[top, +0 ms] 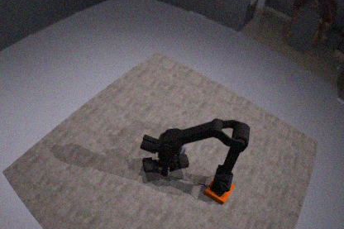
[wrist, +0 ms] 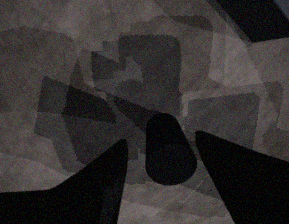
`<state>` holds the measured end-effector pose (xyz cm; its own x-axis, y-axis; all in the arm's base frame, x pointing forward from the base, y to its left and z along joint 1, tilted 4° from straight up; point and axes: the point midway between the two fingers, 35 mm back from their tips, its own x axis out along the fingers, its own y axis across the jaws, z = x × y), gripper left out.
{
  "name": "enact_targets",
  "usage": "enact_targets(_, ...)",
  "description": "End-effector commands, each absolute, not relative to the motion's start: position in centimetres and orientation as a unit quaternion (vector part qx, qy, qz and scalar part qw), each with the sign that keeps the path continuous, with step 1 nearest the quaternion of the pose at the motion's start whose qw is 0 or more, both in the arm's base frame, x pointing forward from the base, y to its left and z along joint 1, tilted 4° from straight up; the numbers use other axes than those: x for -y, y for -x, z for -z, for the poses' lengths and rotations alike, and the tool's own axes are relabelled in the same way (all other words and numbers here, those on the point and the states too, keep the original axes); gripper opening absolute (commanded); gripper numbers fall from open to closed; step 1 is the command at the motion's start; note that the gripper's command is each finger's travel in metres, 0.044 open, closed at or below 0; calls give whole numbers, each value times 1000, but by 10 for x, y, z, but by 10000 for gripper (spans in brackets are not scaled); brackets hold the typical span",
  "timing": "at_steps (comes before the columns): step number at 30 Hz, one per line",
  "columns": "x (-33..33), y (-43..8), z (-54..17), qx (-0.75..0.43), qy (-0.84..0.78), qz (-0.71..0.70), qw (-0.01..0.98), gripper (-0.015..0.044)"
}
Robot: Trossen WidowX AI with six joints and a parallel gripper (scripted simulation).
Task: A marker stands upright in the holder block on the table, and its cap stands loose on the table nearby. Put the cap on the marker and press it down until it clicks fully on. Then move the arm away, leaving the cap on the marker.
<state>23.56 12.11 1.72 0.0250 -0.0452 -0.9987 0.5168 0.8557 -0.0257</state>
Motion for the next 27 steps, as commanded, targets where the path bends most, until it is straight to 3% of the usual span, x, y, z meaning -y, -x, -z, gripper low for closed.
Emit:
enact_targets(1, -119, -233, -9, -670, -171, 205, 693, 250)
enact_targets(4, -118, -233, -7, -670, -171, 205, 693, 250)
enact_targets(7, -119, -233, -7, -670, -171, 205, 693, 171)
enact_targets(17, -120, -234, -7, -670, -171, 205, 693, 104)
enact_targets(21, -121, -234, -14, -670, -171, 205, 693, 0)
enact_targets(27, -122, -235, -31, -670, -171, 205, 693, 0)
